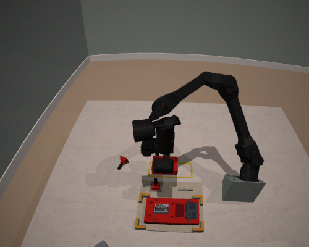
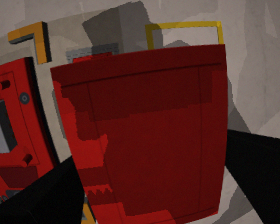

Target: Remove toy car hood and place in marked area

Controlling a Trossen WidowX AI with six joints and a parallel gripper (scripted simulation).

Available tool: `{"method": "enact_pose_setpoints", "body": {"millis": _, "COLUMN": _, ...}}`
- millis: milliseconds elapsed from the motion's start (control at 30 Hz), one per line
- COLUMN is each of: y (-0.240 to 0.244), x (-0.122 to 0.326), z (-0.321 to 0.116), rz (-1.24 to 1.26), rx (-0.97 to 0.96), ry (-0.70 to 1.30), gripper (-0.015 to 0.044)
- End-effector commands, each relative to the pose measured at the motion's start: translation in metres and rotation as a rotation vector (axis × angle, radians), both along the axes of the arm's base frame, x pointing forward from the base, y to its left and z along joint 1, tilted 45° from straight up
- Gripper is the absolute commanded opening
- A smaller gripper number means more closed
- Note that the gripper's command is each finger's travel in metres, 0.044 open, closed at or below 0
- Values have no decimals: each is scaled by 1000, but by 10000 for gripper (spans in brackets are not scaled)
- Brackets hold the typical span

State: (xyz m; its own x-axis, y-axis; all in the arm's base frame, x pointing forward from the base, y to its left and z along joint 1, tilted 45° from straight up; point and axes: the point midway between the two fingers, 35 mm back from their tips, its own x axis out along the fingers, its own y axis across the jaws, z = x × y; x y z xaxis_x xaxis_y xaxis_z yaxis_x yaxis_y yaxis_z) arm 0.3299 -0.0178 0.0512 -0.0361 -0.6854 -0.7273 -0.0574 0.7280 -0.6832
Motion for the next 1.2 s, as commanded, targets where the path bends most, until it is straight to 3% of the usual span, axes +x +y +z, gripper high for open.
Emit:
{"method": "enact_pose_setpoints", "body": {"millis": 0, "y": -8, "x": -2, "z": 12, "rz": 4, "rx": -2, "ry": -7, "gripper": 0}}
{"method": "enact_pose_setpoints", "body": {"millis": 467, "y": -44, "x": -18, "z": 46, "rz": 0, "rx": -16, "ry": -10, "gripper": 0}}
{"method": "enact_pose_setpoints", "body": {"millis": 1167, "y": -51, "x": -17, "z": 38, "rz": 0, "rx": -15, "ry": -11, "gripper": 0}}
